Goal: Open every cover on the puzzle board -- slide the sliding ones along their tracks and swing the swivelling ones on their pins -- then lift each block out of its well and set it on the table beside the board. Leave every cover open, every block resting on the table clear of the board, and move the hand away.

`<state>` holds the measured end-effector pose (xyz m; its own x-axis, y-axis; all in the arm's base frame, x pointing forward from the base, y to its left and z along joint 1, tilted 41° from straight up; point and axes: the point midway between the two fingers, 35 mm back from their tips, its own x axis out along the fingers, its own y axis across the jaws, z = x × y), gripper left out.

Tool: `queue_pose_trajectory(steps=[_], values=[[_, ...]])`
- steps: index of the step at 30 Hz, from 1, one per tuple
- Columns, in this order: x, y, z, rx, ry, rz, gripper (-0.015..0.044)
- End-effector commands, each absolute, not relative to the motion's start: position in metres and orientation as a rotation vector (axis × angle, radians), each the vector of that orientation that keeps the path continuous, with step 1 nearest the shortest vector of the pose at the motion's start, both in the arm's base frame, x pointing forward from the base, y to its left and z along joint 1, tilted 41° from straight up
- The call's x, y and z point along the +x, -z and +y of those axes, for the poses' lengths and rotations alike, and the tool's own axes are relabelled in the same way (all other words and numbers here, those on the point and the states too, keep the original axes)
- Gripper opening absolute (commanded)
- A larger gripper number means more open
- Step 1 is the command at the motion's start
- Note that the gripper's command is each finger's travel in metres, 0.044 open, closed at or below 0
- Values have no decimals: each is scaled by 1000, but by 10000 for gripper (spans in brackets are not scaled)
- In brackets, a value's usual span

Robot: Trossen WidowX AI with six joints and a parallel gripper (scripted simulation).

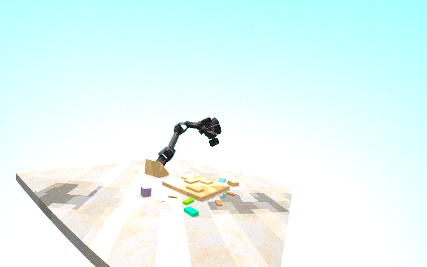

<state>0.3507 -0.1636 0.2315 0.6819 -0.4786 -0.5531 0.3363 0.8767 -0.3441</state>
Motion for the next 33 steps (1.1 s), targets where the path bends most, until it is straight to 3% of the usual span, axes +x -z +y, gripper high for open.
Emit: queue_pose_trajectory(steps=[1, 33], values=[[356, -212, -153, -181, 383, 747, 0], [334, -98, -53, 312, -166, 1258, 0]])
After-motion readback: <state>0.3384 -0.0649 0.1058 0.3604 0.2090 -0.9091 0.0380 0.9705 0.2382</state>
